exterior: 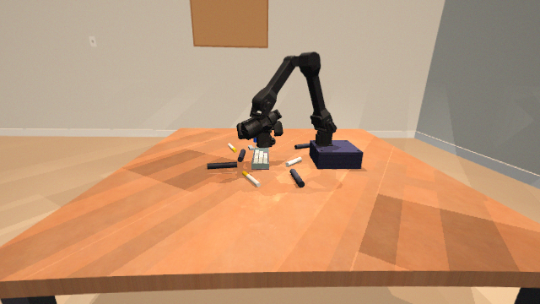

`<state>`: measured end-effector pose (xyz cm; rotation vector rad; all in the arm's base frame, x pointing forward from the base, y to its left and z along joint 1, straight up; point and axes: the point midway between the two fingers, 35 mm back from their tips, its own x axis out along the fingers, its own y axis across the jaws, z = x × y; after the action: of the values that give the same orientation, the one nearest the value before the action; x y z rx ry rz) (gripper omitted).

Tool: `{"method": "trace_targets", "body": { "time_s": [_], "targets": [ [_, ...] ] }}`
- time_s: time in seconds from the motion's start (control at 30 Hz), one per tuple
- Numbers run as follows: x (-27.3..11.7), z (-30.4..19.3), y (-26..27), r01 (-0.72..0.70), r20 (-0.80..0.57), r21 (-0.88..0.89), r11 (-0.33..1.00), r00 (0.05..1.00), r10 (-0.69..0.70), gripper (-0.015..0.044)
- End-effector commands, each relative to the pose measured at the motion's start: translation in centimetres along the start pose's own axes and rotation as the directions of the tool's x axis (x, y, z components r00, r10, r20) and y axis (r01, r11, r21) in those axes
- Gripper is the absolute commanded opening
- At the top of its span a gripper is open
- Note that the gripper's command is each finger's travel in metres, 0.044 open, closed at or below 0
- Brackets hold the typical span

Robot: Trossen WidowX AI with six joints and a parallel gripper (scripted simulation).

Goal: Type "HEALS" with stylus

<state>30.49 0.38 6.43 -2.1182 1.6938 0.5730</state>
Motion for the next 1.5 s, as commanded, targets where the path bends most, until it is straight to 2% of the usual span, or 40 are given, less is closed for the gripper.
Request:
{"method": "trace_targets", "body": {
  "time_s": [0.0, 0.13, 0.93, 1.47],
  "targets": [
    [-1.0, 0.0, 0.2, 0.095, -0.011, -0.061, 0.994, 0.995, -0.096, 0.0],
    [-1.5, 0.0, 0.3, 0.141, -0.016, -0.09, 0.986, 0.99, -0.143, 0.0],
    [0.3, 2.9, 0.4, 0.141, -0.016, -0.09, 0.986, 0.99, -0.143, 0.0],
    [0.3, 2.9, 0.4, 0.141, -0.016, -0.09, 0.986, 0.99, -0.143, 0.0]
  ]
}}
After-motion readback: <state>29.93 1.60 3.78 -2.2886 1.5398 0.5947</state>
